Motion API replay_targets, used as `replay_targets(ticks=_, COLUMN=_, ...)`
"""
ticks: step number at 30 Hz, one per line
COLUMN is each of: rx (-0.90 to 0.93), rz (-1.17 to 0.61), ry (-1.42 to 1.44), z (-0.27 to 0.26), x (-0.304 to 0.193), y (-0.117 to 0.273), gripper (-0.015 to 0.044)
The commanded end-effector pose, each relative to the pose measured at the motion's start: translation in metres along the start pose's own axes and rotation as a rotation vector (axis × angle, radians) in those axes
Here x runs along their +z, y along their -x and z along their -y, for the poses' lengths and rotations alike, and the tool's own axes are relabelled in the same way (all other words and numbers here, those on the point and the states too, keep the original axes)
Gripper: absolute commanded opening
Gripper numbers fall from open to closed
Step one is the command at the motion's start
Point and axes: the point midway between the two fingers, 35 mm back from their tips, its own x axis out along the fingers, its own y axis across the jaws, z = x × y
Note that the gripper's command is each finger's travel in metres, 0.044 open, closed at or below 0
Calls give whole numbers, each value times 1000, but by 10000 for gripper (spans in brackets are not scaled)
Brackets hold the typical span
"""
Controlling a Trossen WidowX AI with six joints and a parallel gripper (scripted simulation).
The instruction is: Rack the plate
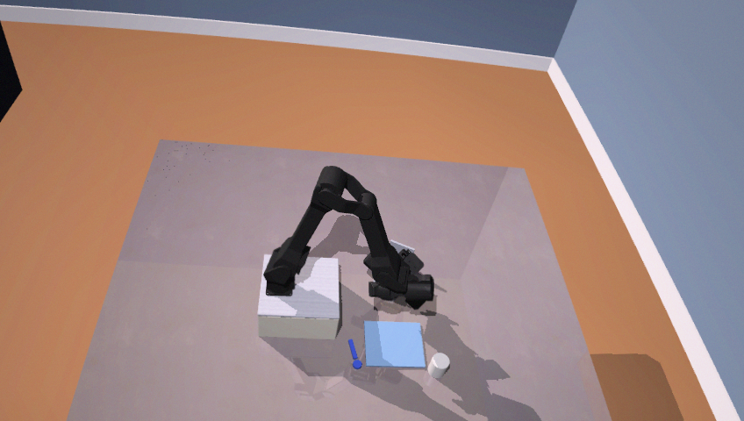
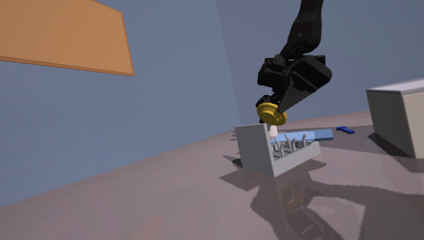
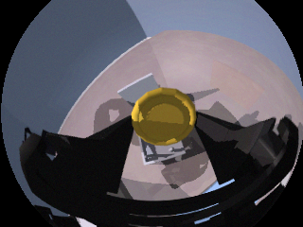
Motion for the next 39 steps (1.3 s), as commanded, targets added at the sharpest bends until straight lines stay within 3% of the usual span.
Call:
replay_targets(ticks=1, rx=23, rz=67, ry=99, z=-3, x=-5, y=0, gripper=0)
replay_targets(ticks=20, rx=28, rz=390, ry=604, z=-30, x=-18, y=14, gripper=0)
replay_targets(ticks=39, rx=27, rz=396, ry=619, z=-24, x=-25, y=2, gripper=0)
